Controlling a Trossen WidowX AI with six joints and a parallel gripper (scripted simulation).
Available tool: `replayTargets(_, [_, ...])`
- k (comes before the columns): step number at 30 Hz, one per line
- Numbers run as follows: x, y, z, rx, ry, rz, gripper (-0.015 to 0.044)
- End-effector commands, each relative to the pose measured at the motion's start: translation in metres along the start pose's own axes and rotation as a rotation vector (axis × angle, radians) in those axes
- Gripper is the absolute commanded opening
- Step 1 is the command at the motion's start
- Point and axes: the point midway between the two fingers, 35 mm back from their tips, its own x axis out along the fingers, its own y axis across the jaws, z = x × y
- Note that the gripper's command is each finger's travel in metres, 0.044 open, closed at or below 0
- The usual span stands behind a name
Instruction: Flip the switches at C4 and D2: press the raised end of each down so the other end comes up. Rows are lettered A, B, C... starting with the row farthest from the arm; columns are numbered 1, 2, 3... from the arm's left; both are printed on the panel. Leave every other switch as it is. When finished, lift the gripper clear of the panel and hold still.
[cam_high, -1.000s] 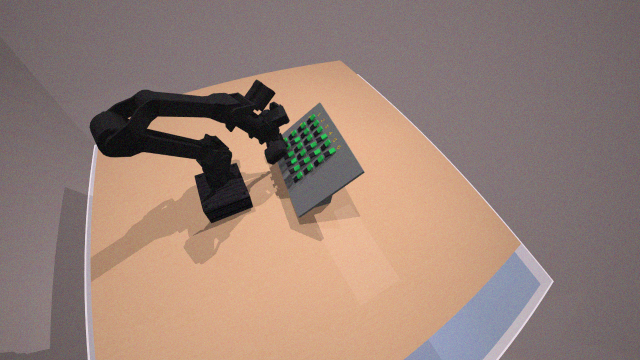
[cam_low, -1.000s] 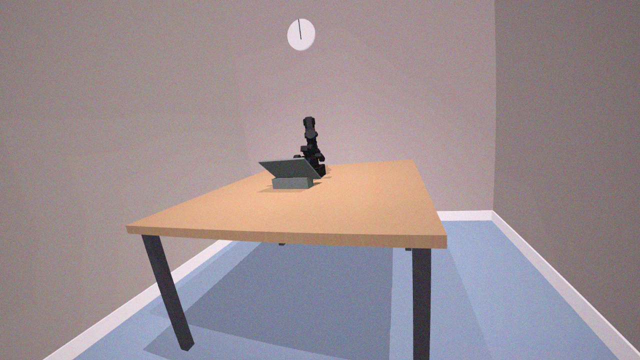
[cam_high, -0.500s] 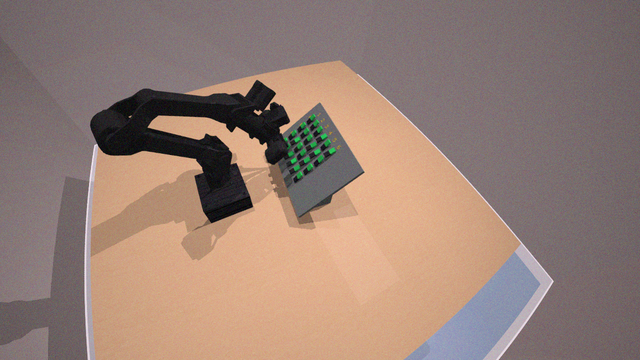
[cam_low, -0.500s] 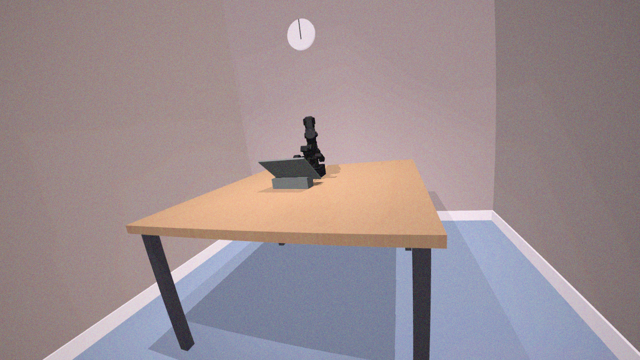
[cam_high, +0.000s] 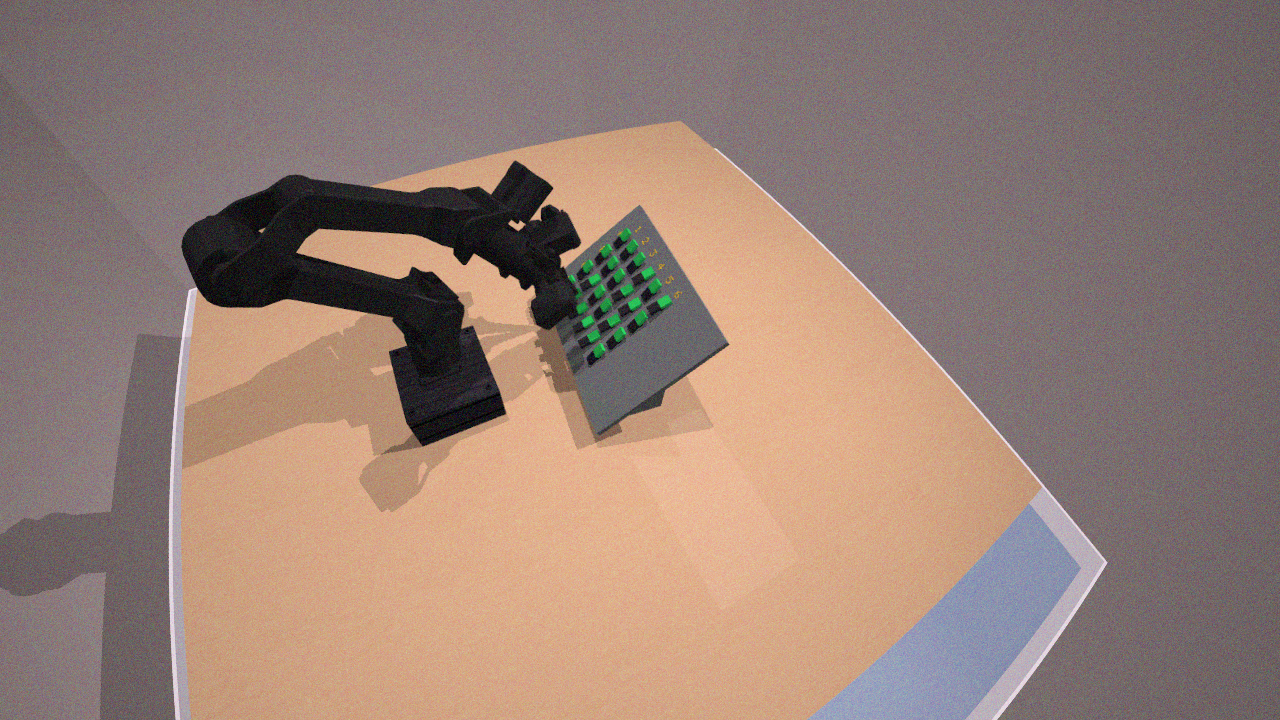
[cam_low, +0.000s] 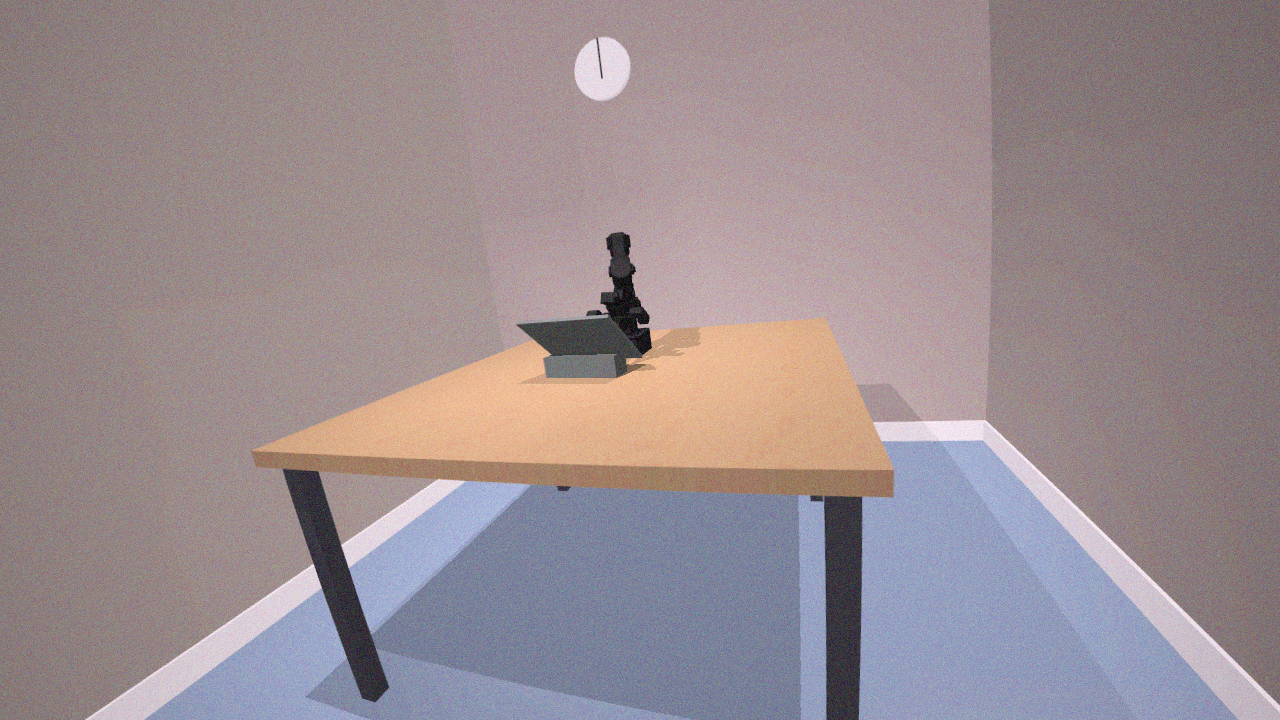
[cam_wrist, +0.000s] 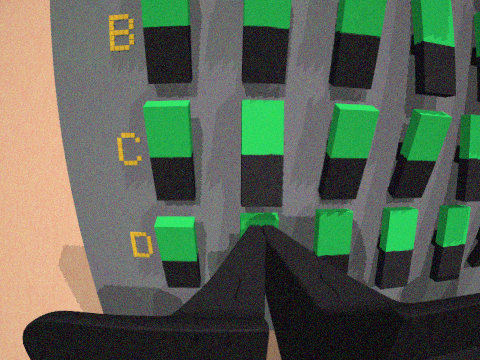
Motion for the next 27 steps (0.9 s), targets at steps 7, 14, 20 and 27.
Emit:
replayTargets(7, [0.002,0.0,-0.001,-0.004,0.002,0.003,0.0])
replayTargets(14, [-0.05,0.003,-0.002,-0.002,-0.013,0.002,0.0])
replayTargets(20, [-0.064,0.0,-0.003,-0.003,-0.019,0.003,0.0])
replayTargets(27, [-0.065,-0.019,0.02,0.002,0.007,0.0,0.0])
